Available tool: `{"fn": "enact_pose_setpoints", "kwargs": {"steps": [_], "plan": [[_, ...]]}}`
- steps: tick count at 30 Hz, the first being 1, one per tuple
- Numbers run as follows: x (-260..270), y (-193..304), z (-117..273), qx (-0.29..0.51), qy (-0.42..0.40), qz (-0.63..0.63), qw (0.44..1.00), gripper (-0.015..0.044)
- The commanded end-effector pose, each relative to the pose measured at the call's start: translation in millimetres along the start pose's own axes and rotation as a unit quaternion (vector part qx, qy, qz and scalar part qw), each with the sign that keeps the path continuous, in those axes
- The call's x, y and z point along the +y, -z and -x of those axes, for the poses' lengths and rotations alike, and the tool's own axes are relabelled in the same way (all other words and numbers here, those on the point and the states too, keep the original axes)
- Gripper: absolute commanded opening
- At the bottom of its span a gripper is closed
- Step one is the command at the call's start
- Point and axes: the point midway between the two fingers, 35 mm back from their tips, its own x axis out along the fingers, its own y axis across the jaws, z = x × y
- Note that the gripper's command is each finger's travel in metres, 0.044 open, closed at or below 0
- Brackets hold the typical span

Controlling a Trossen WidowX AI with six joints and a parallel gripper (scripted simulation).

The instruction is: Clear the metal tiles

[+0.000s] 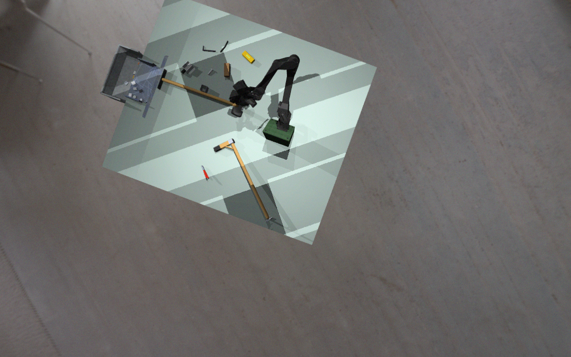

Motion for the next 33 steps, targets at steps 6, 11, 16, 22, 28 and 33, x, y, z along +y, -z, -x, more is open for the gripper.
{"fn": "enact_pose_setpoints", "kwargs": {"steps": [6,11,16,22,28,33], "plan": [[-0.3,0.6,-3.2,0.000,0.001,0.000,1.000,0.0335],[-0.3,0.6,-3.2,0.000,0.001,0.000,1.000,0.0204],[-0.3,0.6,-3.2,0.000,0.001,0.000,1.000,0.0092],[-0.3,0.6,-3.2,0.000,0.001,0.000,1.000,0.0052],[-0.5,-0.3,-2.2,-0.001,0.000,0.000,1.000,0.0000],[1.7,-0.7,-2.0,0.000,0.000,0.000,1.000,0.0000]]}}
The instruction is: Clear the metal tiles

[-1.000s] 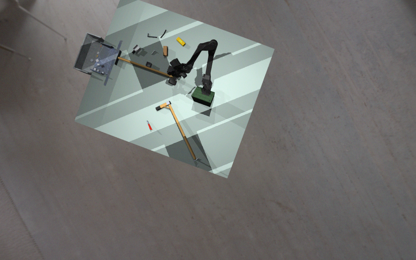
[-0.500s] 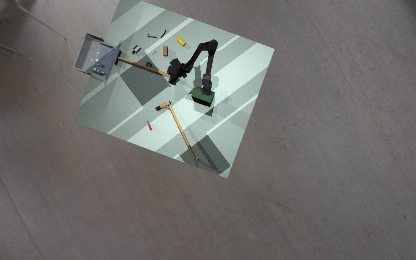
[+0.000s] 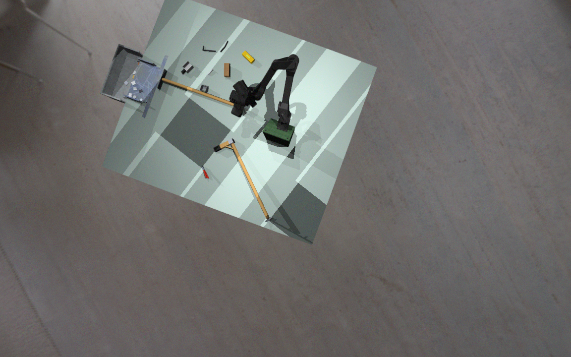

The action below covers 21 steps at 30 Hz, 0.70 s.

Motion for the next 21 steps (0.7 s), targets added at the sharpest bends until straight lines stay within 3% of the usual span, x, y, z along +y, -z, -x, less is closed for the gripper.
{"fn": "enact_pose_setpoints", "kwargs": {"steps": [1,21], "plan": [[3,-1,1,-0.001,-0.001,-0.001,1.000,0.0000],[30,-2,1,0.003,-0.005,-0.004,1.000,0.0000]]}}
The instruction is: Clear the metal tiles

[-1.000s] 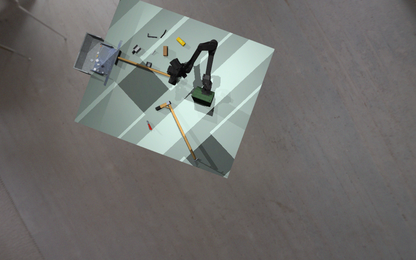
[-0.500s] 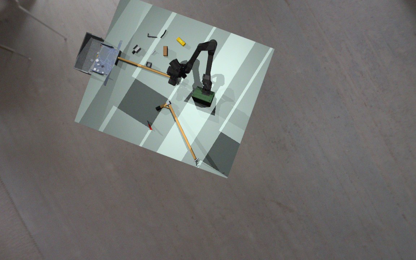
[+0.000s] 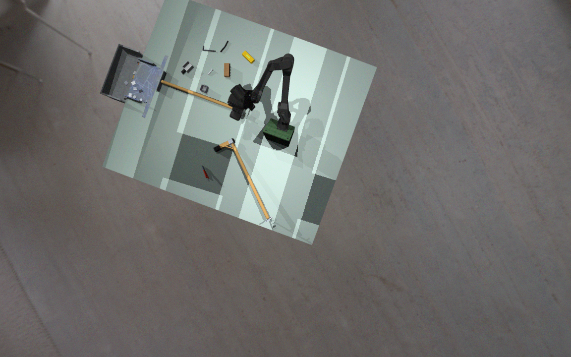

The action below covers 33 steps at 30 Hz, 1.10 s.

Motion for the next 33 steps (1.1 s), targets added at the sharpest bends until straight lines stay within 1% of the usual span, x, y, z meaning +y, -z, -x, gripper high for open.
{"fn": "enact_pose_setpoints", "kwargs": {"steps": [1,33], "plan": [[8,-2,1,-0.004,-0.005,0.000,1.000,0.0000],[51,2,5,-0.003,-0.005,-0.001,1.000,0.0000]]}}
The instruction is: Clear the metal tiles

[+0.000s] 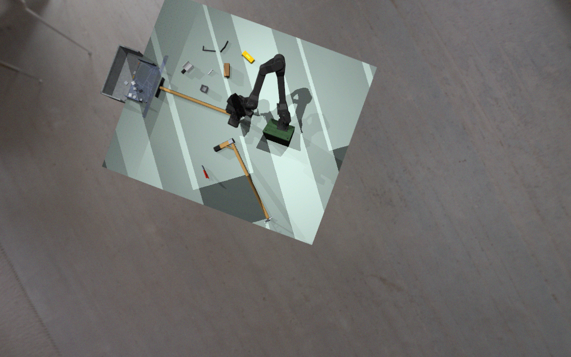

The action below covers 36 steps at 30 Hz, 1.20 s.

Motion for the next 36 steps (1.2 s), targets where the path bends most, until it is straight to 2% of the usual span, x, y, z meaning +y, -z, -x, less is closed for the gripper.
{"fn": "enact_pose_setpoints", "kwargs": {"steps": [1,36], "plan": [[8,-2,2,-0.005,-0.003,0.000,1.000,0.0000],[38,-6,0,-0.007,-0.001,0.001,1.000,0.0000]]}}
